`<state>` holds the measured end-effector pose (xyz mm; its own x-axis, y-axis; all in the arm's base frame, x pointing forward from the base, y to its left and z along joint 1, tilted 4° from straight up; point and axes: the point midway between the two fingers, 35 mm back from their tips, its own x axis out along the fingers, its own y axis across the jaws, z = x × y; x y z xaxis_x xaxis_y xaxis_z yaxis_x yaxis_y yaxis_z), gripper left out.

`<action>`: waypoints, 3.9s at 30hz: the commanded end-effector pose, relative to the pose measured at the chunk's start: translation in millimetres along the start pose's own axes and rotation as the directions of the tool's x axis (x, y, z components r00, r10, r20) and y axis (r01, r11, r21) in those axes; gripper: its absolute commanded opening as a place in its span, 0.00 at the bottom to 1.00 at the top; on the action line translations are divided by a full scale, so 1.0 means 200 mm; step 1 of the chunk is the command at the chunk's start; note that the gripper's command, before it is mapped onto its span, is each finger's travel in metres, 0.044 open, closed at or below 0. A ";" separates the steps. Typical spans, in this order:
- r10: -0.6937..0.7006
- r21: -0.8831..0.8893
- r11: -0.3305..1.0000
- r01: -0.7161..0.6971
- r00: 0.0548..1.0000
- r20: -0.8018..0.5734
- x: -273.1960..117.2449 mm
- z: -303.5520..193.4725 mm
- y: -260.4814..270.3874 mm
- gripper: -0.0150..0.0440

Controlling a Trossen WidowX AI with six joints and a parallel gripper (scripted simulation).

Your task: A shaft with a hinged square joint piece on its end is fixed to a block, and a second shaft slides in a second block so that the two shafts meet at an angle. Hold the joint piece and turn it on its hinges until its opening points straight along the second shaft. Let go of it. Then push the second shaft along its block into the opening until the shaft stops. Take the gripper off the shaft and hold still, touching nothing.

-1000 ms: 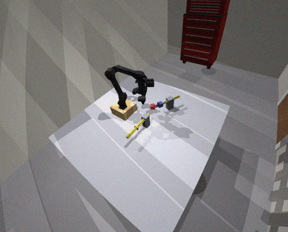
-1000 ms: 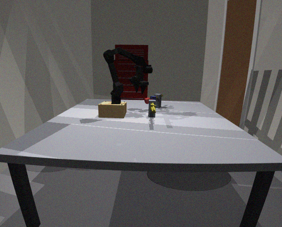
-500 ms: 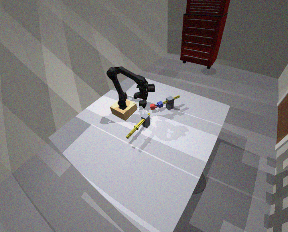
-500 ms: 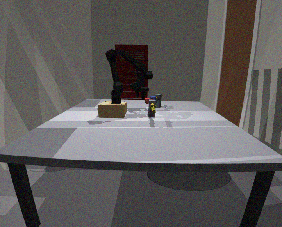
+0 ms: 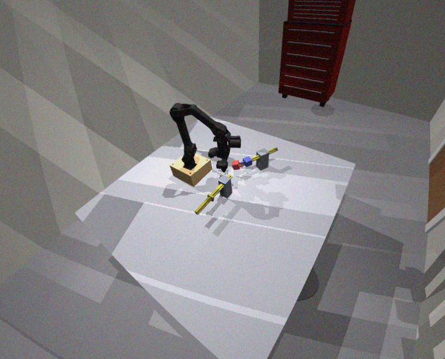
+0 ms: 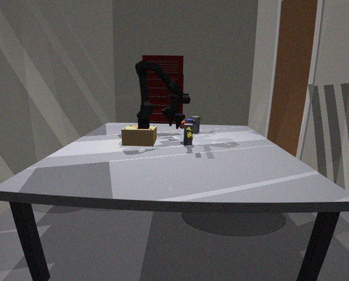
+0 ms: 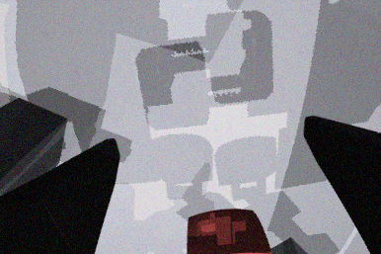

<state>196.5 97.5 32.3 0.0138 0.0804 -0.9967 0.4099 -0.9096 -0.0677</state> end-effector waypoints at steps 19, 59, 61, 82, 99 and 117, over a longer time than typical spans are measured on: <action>-0.005 0.003 1.000 0.005 1.000 -0.019 0.02 -0.30 0.00 1.00; -0.007 0.001 1.000 0.007 1.000 -0.018 0.14 -0.30 0.00 0.56; -0.007 0.001 1.000 0.007 1.000 -0.018 0.14 -0.30 0.00 0.56; -0.007 0.001 1.000 0.007 1.000 -0.018 0.14 -0.30 0.00 0.56; -0.007 0.001 1.000 0.007 1.000 -0.018 0.14 -0.30 0.00 0.56; -0.007 0.001 1.000 0.007 1.000 -0.018 0.14 -0.30 0.00 0.56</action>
<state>252.2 125.5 8.0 0.0274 0.0989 -0.9947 0.4170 -0.9055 -0.0785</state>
